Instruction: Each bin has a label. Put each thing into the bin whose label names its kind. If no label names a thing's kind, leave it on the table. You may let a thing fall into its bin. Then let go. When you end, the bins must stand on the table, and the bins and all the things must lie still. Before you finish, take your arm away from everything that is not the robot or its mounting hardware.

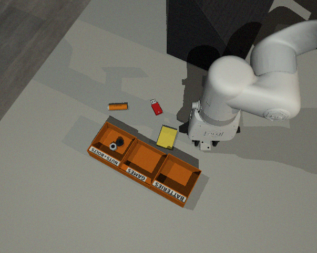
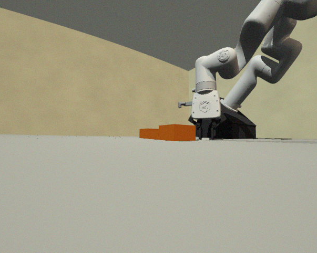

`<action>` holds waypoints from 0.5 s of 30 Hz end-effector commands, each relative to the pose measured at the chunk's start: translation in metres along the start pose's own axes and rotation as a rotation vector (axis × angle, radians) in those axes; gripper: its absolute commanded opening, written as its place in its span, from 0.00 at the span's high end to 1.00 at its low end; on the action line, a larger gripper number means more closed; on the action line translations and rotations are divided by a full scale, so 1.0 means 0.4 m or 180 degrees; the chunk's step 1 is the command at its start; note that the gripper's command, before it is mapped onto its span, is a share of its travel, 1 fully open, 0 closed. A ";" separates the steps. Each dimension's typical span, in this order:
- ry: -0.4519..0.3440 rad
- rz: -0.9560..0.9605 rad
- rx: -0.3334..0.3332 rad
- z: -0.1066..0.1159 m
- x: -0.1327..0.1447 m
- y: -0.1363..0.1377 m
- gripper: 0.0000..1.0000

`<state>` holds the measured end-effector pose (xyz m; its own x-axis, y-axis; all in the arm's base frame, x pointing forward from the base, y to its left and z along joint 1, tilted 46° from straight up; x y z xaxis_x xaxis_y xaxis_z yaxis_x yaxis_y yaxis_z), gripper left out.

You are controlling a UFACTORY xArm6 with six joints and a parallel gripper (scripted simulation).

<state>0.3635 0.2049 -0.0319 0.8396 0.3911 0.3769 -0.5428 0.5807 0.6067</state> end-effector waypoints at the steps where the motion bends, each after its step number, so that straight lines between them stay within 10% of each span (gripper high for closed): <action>1: -0.0006 0.0001 -0.0004 0.001 0.002 -0.001 0.59; 2: -0.0006 0.0001 -0.0004 0.001 0.002 -0.001 0.59; 3: -0.0006 0.0001 -0.0004 0.001 0.002 -0.001 1.00; 15: -0.0006 0.0001 -0.0004 0.002 0.002 -0.001 1.00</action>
<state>0.3635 0.2049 -0.0319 0.8396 0.3910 0.3770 -0.5428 0.5808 0.6066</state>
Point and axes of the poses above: the point where the finger pads meet when closed, its own z axis back along the fingers, its own y axis across the jaws, x = y × z, the point moved 1 cm from there along z, back along the fingers, and after that the axes turned 5 degrees about z, right-handed, at the moved point
